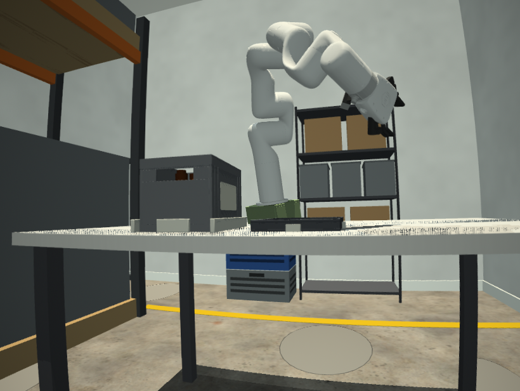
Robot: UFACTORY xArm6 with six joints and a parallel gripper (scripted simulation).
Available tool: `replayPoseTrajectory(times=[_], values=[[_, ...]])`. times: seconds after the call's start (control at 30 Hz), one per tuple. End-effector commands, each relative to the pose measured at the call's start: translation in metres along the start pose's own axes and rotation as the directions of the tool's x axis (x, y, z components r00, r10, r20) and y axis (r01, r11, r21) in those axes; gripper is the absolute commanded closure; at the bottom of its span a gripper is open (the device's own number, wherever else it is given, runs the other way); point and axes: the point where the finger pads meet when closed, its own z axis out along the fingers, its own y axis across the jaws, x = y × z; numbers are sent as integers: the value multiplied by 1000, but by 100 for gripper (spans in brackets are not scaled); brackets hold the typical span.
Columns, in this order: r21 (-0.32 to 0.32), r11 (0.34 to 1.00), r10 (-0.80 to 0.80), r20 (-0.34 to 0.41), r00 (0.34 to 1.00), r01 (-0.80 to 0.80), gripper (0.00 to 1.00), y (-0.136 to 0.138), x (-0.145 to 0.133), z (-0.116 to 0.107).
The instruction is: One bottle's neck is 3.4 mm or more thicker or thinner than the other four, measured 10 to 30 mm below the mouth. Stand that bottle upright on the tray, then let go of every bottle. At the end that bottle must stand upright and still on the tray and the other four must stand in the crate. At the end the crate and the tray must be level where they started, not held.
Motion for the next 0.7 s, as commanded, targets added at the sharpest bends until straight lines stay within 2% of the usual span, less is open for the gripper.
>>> replayPoseTrajectory(times=[0.0,0.57,0.67], values=[[1,1000,-4,2,1000,4,0,2,0,-1],[1,1000,-3,2,1000,3,0,2,0,-1],[11,1000,14,19,1000,-14,0,-2,5,-7]])
